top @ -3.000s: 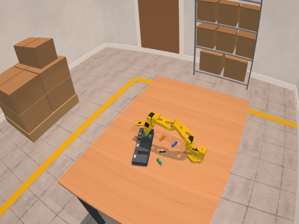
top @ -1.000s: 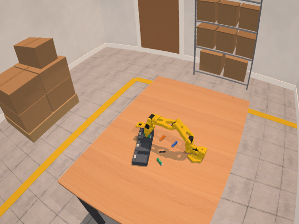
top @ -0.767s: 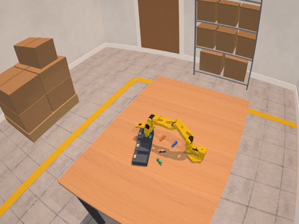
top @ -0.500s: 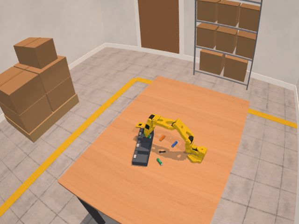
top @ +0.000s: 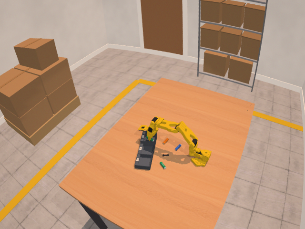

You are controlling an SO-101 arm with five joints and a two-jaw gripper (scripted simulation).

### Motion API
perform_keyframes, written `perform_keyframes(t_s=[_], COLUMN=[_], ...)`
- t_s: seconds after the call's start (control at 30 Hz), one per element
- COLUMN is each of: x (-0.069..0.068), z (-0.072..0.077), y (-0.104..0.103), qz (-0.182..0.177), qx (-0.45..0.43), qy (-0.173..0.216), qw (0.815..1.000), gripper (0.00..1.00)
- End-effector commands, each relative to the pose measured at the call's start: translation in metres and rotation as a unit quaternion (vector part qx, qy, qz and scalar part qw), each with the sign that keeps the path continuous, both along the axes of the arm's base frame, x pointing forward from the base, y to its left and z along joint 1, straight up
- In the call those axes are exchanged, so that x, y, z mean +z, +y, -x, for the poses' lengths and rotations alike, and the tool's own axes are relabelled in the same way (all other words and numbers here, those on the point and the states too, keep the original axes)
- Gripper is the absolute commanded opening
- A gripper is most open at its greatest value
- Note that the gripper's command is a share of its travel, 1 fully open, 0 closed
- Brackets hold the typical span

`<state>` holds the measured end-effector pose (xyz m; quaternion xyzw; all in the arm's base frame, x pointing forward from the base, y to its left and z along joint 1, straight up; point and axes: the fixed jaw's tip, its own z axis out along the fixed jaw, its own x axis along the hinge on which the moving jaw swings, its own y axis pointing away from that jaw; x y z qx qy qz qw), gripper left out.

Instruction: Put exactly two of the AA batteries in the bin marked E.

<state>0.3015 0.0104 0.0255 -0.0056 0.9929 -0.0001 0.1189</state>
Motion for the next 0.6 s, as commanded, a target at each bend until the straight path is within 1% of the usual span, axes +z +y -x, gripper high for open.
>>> perform_keyframes(t_s=[0.0,0.57], x=[0.0207,0.0207], z=[-0.0081,-0.0081], y=[0.0031,0.0031], qz=[-0.002,-0.002], qx=[0.002,0.002], qy=[-0.043,-0.043], qw=[0.999,0.999], gripper=[0.03,0.15])
